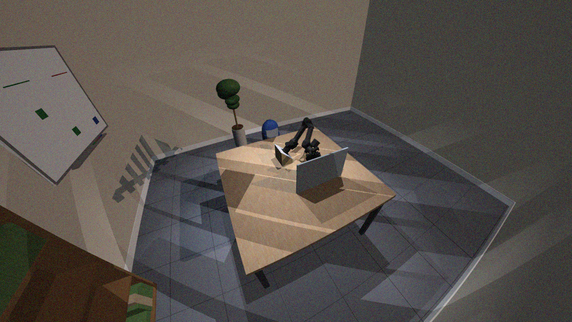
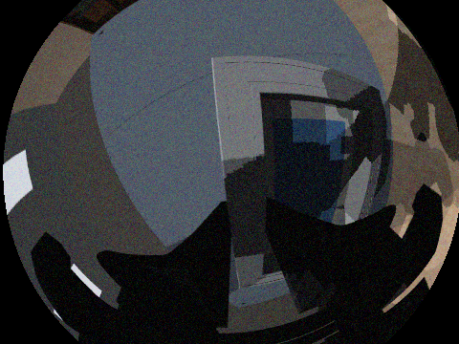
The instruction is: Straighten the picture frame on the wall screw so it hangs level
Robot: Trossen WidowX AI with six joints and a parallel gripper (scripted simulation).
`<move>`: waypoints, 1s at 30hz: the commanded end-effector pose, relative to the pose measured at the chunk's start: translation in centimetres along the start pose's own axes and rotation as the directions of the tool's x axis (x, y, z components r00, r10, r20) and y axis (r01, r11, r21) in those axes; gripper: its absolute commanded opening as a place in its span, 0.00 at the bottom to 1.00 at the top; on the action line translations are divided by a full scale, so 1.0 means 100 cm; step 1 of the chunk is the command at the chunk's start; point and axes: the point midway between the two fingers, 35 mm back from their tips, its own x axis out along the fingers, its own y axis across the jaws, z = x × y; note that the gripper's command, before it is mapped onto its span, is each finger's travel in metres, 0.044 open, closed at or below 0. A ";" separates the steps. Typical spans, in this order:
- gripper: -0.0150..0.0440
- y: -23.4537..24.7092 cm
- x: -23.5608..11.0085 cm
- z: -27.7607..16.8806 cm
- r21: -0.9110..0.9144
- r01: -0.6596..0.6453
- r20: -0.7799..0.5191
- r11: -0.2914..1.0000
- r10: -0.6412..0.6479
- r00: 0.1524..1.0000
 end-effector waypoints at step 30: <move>0.25 -0.002 0.000 0.000 -0.183 0.000 0.002 0.983 0.001 1.000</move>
